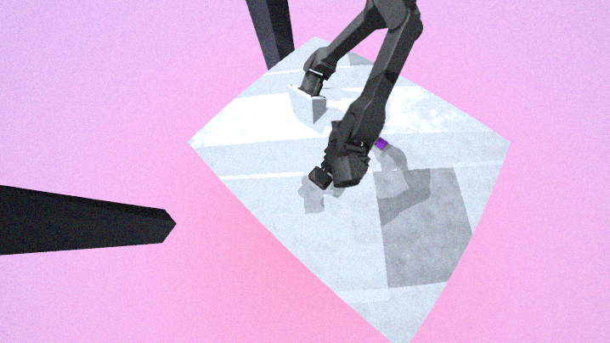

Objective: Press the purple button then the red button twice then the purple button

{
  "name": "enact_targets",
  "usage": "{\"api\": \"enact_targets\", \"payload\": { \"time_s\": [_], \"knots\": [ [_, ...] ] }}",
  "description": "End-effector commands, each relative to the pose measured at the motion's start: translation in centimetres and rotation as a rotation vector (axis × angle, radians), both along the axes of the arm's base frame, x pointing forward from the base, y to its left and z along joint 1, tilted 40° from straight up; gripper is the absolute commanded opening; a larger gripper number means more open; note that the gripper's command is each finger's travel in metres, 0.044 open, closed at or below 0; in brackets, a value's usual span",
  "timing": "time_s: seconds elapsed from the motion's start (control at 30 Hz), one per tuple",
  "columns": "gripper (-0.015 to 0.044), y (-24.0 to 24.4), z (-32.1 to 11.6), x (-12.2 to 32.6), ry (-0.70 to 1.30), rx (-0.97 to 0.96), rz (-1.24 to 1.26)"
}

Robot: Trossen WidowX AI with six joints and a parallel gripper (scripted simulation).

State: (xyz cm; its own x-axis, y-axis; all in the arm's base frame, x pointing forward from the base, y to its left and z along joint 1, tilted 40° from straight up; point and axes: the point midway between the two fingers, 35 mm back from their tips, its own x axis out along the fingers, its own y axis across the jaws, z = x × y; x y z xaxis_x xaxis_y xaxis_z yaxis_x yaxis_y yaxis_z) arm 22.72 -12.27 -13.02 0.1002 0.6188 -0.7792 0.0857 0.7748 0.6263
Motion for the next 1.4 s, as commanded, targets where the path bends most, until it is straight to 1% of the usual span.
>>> {"api": "enact_targets", "payload": {
  "time_s": [0.0,0.07,0.23,0.37,0.57,0.63,0.73,0.87,0.97,1.23,1.37],
  "knots": [
    [0.0020,-0.6,0.8,-0.1,0.002,0.002,-0.002],
    [0.0020,-1.8,2.4,-0.4,0.006,0.006,-0.006],
    [0.0020,-2.2,2.8,-0.5,0.006,0.006,-0.007],
    [0.0020,-5.6,7.1,-1.0,0.008,0.005,-0.007],
    [0.0020,-5.7,7.6,-0.9,0.008,0.004,-0.007],
    [0.0020,-4.4,9.1,0.9,0.011,-0.005,-0.010],
    [0.0020,-1.0,12.6,4.3,0.010,-0.012,-0.013],
    [0.0020,3.7,16.5,6.9,0.006,-0.003,-0.012],
    [0.0020,7.4,19.2,8.1,0.004,0.015,-0.007],
    [0.0020,8.0,19.3,8.2,0.003,0.017,-0.006],
    [0.0020,11.1,15.6,8.8,0.003,0.019,-0.006]
  ]
}}
